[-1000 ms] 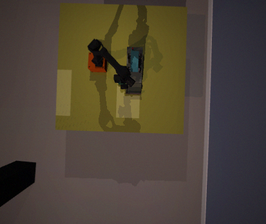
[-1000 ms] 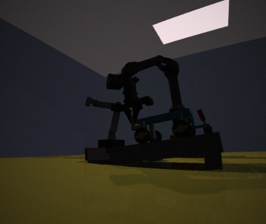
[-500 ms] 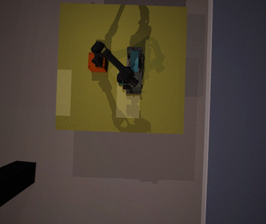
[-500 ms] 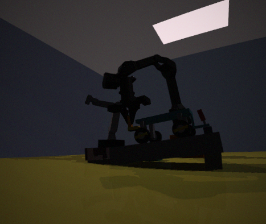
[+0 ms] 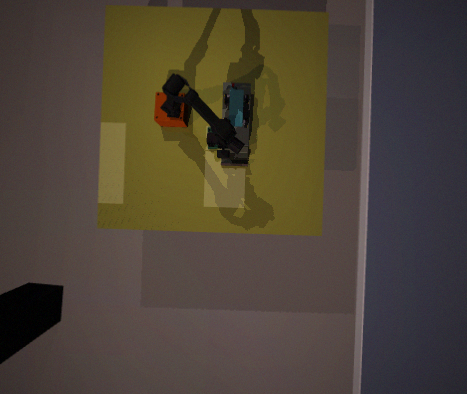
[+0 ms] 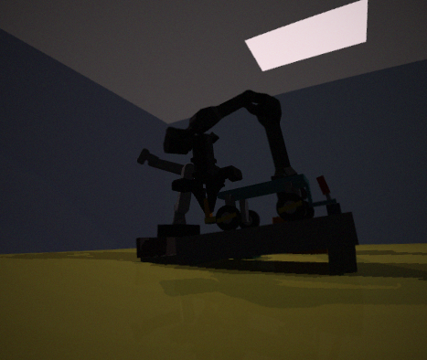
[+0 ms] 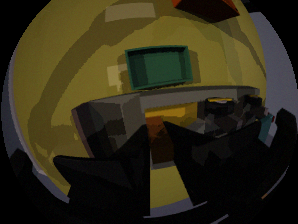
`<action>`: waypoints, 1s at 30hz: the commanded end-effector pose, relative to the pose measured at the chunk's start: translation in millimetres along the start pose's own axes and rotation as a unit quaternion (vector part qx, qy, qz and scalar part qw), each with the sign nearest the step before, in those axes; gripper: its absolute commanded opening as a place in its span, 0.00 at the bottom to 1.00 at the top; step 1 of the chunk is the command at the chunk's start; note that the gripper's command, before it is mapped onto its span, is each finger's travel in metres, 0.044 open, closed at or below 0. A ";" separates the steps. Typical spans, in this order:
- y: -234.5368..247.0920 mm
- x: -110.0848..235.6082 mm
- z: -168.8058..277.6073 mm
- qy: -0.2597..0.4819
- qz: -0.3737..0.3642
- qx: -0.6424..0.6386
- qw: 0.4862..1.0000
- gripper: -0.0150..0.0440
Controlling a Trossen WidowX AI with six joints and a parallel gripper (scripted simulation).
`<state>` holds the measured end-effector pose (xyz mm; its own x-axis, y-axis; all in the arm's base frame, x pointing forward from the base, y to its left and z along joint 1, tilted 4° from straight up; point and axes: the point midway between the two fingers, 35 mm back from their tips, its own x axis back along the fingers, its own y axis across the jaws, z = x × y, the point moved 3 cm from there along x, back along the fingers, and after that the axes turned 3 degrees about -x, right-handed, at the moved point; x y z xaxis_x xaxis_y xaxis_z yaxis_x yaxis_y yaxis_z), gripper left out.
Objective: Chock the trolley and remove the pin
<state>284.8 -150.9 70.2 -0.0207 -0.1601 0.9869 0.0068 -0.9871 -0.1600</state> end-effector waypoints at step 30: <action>-17.3 -31.3 -2.4 -0.001 0.005 -0.002 1.000 0.25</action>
<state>283.3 -133.0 40.8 -0.0141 -0.1654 0.9861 0.0030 -0.9862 -0.1653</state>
